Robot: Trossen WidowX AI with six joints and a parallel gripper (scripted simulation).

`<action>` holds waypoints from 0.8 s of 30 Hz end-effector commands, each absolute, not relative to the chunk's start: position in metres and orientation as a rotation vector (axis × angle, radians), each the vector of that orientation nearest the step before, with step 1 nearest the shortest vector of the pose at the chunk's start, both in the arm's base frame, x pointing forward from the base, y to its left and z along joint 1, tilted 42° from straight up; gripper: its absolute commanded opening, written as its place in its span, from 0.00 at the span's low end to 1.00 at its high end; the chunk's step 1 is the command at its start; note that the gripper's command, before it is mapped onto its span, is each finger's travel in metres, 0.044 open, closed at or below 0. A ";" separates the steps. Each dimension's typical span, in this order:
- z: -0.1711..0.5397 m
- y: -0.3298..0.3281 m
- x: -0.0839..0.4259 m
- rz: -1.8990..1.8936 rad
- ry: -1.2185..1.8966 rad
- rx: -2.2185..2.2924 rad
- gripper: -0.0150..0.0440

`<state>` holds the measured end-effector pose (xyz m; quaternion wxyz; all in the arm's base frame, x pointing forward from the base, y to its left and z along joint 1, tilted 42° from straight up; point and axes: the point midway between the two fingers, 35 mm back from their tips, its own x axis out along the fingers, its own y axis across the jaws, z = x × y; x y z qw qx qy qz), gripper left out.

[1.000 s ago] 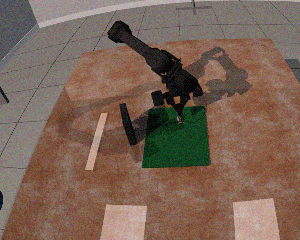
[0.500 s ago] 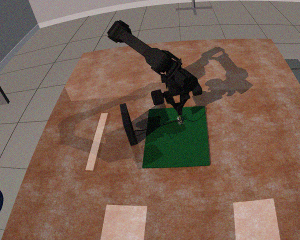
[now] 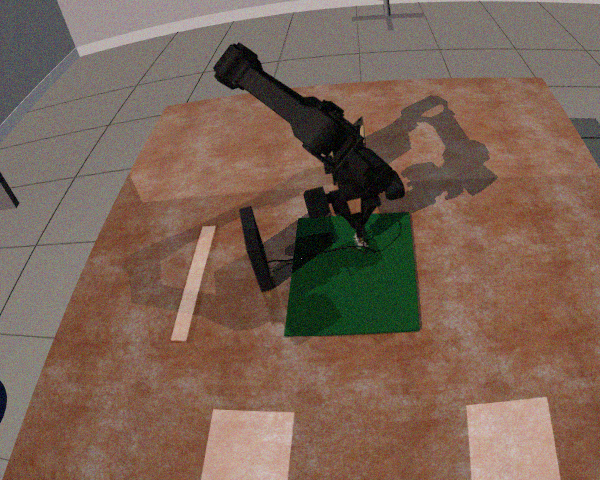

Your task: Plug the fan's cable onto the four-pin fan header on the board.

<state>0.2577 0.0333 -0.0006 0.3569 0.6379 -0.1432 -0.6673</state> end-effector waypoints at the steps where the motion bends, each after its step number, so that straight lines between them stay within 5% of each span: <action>1: -0.001 0.033 0.258 -1.718 -0.369 1.645 0.25; 24: -0.002 0.031 0.259 -1.718 -0.368 1.644 0.25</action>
